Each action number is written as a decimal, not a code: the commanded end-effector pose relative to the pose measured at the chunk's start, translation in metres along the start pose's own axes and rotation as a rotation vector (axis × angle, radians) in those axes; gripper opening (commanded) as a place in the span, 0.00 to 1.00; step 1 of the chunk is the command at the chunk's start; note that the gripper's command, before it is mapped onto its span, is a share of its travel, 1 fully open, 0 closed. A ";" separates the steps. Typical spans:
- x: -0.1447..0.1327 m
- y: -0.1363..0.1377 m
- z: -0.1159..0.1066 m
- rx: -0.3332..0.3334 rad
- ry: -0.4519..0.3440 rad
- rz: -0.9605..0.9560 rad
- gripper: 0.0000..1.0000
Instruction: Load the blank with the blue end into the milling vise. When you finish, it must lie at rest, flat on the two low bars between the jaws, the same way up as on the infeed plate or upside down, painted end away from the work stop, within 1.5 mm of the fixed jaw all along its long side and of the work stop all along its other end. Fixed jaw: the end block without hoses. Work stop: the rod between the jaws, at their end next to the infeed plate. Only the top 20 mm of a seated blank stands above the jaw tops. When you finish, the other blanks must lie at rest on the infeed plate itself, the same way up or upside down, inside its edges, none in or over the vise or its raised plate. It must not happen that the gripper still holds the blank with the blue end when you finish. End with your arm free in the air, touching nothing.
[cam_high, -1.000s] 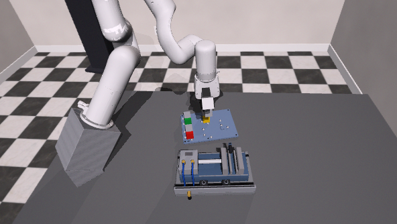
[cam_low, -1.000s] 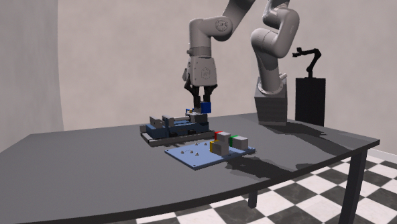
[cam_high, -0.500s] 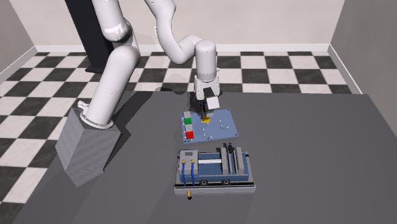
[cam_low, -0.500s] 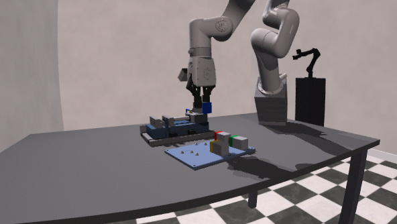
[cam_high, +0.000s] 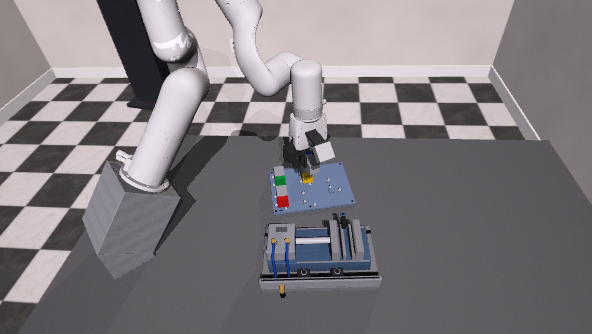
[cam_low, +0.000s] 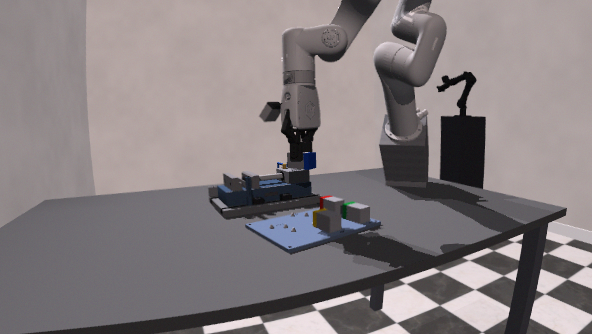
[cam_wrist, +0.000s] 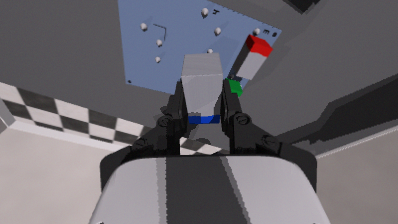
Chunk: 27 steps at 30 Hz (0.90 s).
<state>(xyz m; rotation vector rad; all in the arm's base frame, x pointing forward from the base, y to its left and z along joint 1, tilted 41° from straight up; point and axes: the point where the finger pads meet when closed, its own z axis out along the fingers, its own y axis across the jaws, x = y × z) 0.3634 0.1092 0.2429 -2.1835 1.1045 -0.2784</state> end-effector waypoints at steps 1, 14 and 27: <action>0.000 -0.001 -0.001 0.007 -0.003 -0.094 0.00; 0.000 -0.001 -0.001 0.006 -0.001 -0.248 0.00; 0.000 -0.001 -0.001 0.005 0.000 -0.379 0.00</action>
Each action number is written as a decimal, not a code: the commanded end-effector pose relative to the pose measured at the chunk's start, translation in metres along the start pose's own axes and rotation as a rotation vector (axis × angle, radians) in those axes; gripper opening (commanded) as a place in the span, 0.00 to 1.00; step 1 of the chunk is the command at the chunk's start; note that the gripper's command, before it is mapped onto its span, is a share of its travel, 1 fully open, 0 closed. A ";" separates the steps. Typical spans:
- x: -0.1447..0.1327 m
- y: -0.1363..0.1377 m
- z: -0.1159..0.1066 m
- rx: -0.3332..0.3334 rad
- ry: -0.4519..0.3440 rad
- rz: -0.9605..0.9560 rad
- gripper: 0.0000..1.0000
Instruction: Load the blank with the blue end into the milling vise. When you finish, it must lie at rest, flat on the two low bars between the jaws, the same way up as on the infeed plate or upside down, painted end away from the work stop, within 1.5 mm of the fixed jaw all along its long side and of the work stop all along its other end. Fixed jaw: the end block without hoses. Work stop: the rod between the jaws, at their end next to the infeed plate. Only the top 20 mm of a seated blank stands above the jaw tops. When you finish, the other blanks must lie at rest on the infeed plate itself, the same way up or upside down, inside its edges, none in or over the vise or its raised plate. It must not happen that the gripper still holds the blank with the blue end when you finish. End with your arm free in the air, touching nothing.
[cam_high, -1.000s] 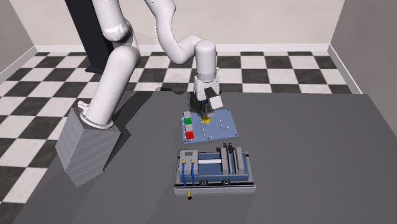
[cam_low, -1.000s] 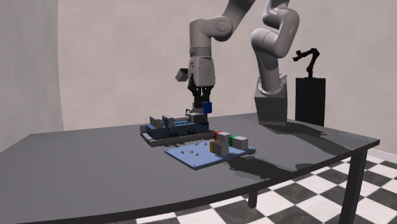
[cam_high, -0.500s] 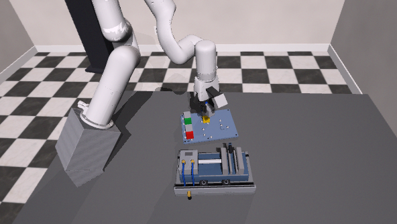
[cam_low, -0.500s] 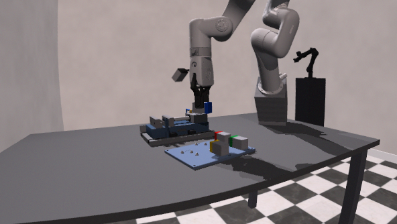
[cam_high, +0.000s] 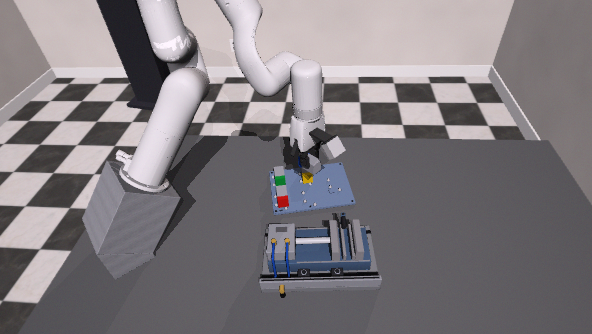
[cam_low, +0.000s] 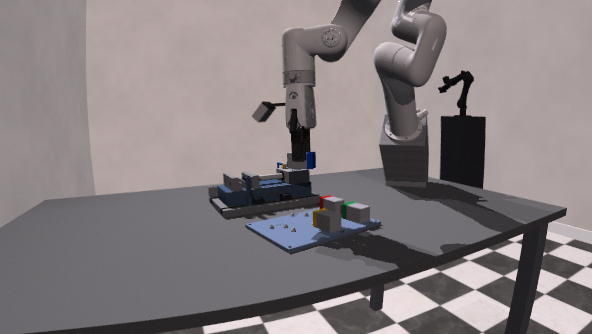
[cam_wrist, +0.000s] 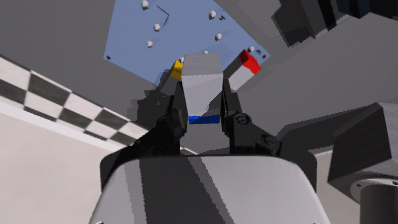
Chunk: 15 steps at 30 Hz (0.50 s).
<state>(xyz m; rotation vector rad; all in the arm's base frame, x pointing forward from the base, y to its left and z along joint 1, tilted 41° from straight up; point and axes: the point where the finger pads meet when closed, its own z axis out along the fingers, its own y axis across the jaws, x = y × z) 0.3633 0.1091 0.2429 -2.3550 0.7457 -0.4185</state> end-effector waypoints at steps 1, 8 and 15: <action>0.001 -0.001 -0.001 0.003 0.002 -0.079 0.00; 0.001 -0.001 -0.001 0.005 0.001 -0.217 0.00; 0.001 -0.001 -0.001 0.003 0.002 -0.221 0.00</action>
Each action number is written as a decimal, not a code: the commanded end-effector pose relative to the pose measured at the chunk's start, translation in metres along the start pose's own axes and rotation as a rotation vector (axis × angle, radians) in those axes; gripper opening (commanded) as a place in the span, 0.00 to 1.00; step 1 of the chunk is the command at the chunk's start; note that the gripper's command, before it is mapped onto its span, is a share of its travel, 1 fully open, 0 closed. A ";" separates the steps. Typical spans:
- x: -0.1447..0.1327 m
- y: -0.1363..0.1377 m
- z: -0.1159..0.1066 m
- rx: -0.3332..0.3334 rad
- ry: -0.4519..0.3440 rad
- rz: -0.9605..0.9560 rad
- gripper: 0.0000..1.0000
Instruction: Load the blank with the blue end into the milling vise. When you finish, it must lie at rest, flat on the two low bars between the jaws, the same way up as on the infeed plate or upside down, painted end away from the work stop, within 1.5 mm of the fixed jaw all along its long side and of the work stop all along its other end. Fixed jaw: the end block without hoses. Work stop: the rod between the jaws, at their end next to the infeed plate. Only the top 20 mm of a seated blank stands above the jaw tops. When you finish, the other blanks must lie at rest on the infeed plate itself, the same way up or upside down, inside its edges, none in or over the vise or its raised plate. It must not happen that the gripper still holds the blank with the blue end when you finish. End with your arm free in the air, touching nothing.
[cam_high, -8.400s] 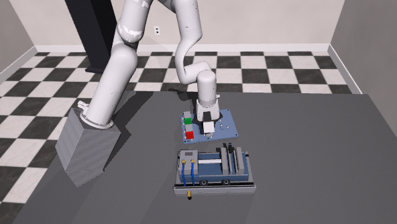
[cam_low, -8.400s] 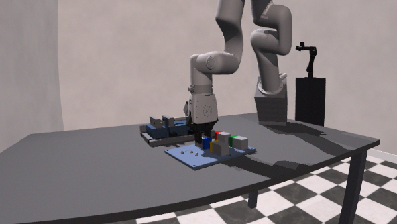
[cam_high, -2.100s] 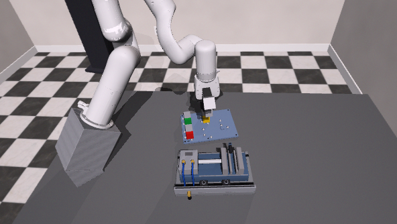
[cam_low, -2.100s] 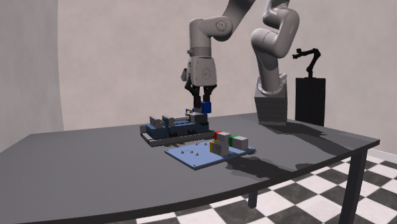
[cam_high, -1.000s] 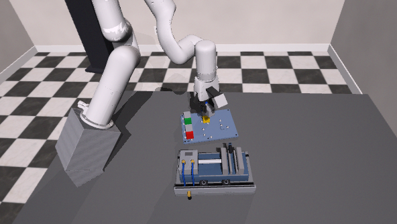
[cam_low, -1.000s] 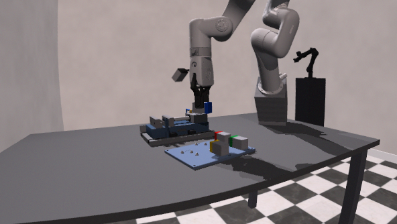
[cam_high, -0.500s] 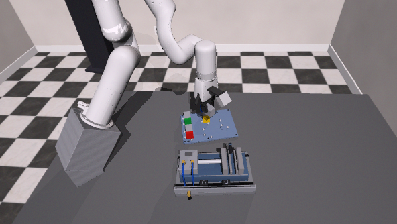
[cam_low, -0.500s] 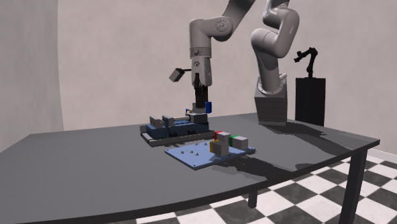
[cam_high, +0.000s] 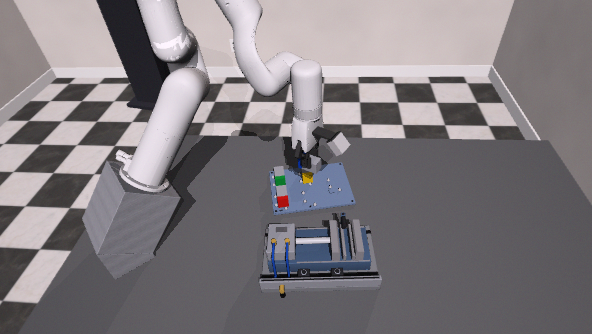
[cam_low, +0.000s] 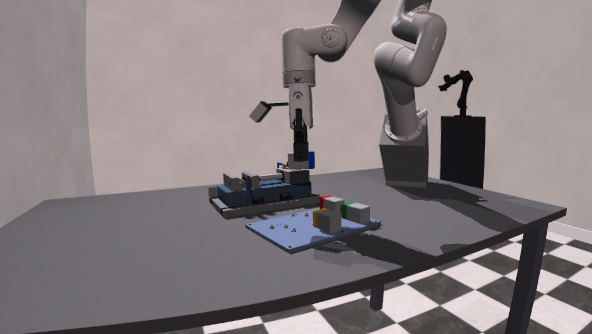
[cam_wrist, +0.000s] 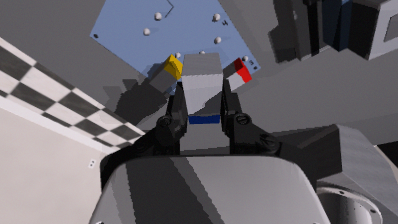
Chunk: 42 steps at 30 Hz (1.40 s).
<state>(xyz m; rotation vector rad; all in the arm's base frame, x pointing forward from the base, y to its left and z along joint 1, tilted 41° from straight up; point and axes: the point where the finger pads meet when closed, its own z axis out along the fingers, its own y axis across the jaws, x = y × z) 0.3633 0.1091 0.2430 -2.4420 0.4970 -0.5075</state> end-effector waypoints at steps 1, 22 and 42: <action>0.001 -0.001 -0.001 0.002 0.002 -0.021 0.00; 0.001 -0.001 -0.001 0.005 0.001 -0.245 0.00; 0.001 -0.001 -0.001 0.003 0.003 -0.537 0.00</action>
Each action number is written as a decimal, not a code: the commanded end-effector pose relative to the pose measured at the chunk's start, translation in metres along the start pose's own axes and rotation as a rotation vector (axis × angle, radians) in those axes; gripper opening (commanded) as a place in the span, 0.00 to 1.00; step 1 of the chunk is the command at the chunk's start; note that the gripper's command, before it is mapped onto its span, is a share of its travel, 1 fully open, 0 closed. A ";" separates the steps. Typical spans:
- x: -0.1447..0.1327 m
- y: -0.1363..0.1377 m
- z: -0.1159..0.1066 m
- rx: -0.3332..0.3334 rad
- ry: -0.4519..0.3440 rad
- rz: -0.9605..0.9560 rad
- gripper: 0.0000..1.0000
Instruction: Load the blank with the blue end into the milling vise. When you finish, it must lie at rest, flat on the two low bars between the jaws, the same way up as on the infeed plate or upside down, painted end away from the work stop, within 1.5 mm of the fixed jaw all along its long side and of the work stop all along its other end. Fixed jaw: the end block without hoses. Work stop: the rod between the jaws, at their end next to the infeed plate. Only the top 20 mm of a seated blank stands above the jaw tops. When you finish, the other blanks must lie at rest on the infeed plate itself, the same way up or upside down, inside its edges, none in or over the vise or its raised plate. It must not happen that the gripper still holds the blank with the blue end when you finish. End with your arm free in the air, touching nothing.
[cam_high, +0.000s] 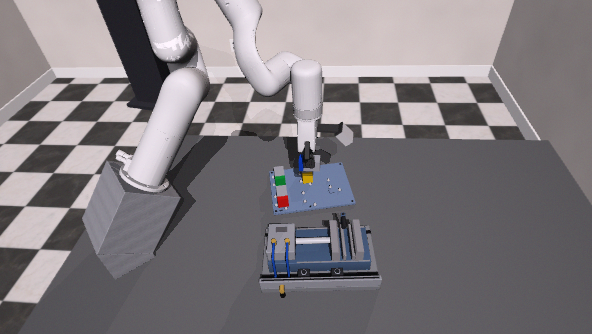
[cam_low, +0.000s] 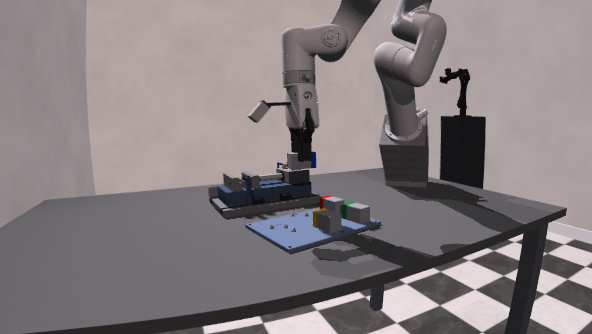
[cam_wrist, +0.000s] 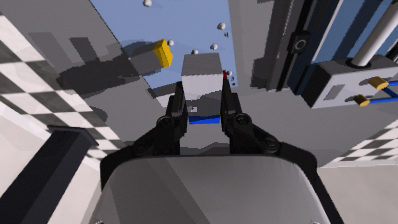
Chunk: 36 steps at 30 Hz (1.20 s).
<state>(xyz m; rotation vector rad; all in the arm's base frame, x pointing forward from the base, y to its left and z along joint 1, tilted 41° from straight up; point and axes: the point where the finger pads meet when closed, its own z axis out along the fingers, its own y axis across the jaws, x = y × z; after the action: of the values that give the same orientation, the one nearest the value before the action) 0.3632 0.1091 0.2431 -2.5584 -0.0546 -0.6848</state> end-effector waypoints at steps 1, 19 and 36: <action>0.001 0.000 -0.001 0.005 0.004 -0.115 0.00; 0.001 0.000 -0.001 0.004 0.005 -0.338 0.00; 0.001 0.000 -0.001 0.005 0.005 -0.561 0.00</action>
<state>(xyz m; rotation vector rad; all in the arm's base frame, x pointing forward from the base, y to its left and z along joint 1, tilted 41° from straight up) 0.3632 0.1091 0.2431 -2.5626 -0.6965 -0.8561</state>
